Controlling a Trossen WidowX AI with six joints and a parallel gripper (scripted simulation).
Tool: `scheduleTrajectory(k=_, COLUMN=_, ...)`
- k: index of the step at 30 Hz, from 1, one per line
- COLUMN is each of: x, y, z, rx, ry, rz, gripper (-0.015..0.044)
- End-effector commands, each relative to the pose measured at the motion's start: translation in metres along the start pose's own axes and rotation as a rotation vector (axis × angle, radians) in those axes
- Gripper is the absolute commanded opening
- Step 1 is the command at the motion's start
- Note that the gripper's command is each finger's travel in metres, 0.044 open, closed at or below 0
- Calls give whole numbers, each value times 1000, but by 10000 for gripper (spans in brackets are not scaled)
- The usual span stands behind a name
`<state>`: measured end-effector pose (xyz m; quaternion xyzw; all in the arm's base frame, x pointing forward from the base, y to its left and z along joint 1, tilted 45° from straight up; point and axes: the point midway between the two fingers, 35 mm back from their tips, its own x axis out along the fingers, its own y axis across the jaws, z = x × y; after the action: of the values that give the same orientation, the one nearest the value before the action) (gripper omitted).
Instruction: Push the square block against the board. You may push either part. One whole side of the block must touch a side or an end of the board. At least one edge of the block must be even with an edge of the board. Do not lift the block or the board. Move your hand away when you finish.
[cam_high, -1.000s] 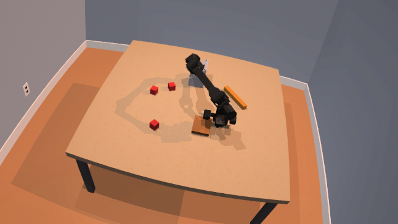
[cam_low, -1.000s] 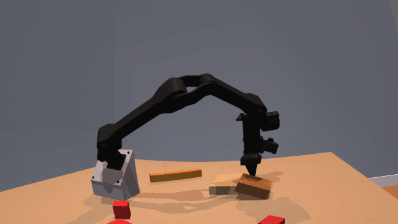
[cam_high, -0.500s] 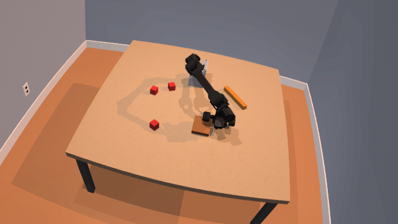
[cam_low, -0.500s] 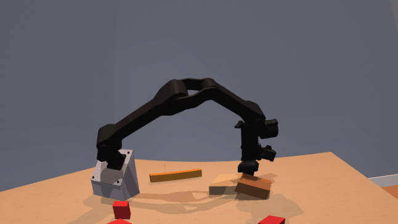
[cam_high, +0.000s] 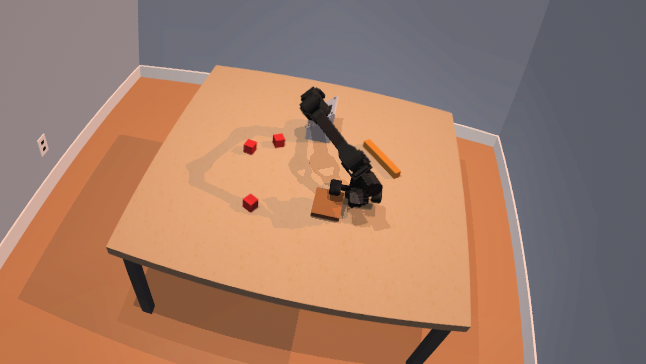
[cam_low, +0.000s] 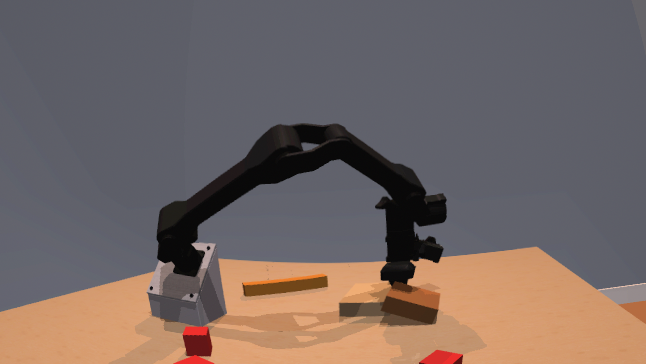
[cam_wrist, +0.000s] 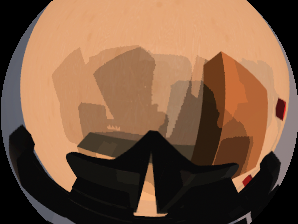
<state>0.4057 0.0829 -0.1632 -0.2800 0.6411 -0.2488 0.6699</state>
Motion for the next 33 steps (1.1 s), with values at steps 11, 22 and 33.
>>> scheduleTrajectory(k=11, x=1, y=1, z=-15, rx=-1, ry=7, rz=-2, gripper=0)
scheduleTrajectory(k=22, x=1, y=1, z=-24, rx=-1, ry=7, rz=-1, gripper=0)
scheduleTrajectory(k=33, x=1, y=0, z=-34, rx=-2, ry=7, rz=-2, gripper=0)
